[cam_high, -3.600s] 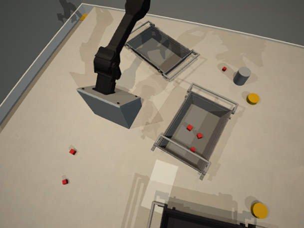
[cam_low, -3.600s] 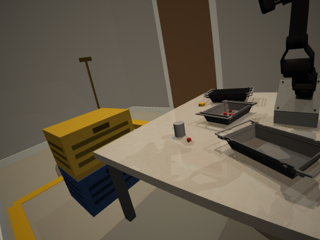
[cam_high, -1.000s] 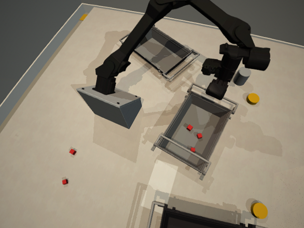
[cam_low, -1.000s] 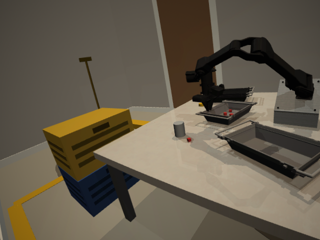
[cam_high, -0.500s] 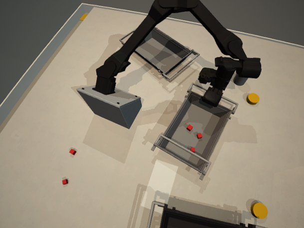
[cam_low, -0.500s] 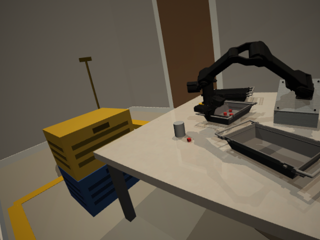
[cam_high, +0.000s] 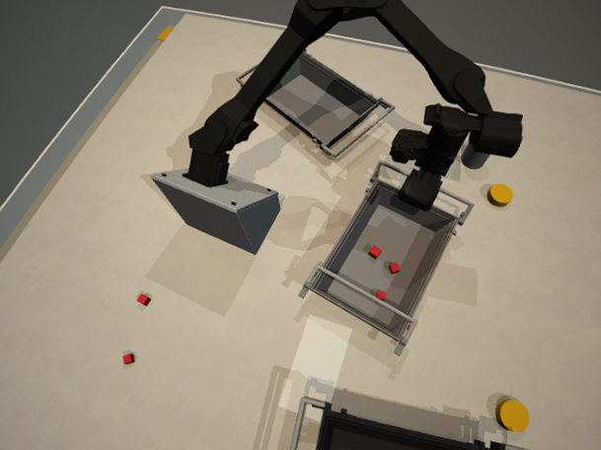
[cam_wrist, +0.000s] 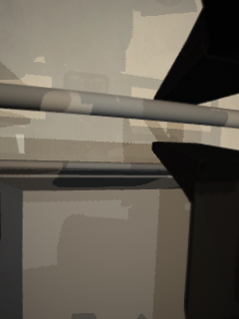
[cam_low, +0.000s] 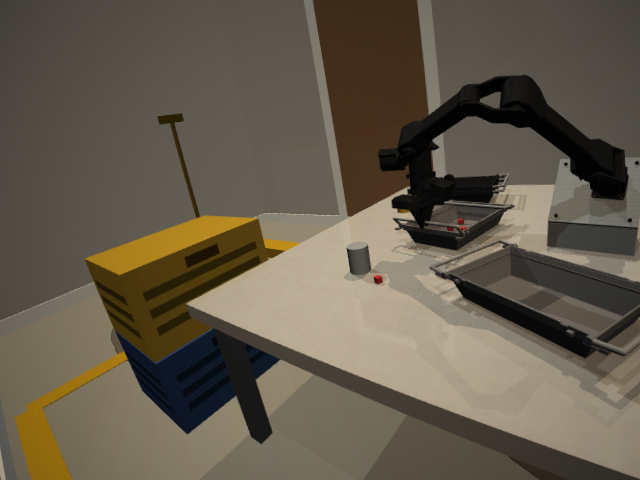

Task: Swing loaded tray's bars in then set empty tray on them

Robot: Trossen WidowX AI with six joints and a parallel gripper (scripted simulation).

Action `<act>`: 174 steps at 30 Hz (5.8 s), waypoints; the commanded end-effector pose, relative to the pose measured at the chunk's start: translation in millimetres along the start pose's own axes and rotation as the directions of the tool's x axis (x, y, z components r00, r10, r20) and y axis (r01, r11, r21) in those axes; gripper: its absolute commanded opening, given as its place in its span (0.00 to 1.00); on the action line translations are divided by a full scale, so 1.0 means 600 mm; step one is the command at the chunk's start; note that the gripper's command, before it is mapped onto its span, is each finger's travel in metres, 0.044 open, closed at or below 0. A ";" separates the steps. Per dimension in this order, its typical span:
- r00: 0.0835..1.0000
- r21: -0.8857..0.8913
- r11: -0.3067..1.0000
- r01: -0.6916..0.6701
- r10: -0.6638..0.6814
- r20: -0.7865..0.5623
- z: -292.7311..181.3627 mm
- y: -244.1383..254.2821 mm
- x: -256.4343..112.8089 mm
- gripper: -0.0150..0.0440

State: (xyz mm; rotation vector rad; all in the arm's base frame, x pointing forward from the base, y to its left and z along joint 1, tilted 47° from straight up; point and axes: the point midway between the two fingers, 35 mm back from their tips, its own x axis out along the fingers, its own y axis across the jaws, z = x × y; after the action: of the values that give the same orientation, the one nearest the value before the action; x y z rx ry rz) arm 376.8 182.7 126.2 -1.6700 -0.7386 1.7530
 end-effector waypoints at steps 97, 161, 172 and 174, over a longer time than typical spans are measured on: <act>0.999 0.018 0.999 -0.032 0.032 -0.003 -0.002 0.092 -0.034 0.25; 0.999 0.134 0.990 -0.052 0.051 0.011 0.016 0.073 -0.040 0.83; 0.987 0.777 0.618 -0.116 0.158 0.022 0.152 -0.047 -0.010 1.00; 0.986 0.822 0.558 -0.112 0.166 0.022 0.169 -0.058 -0.007 1.00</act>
State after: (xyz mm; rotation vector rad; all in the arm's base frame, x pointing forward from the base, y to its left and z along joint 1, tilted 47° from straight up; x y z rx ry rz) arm 327.3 173.3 138.7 -1.3367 -0.1062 1.8067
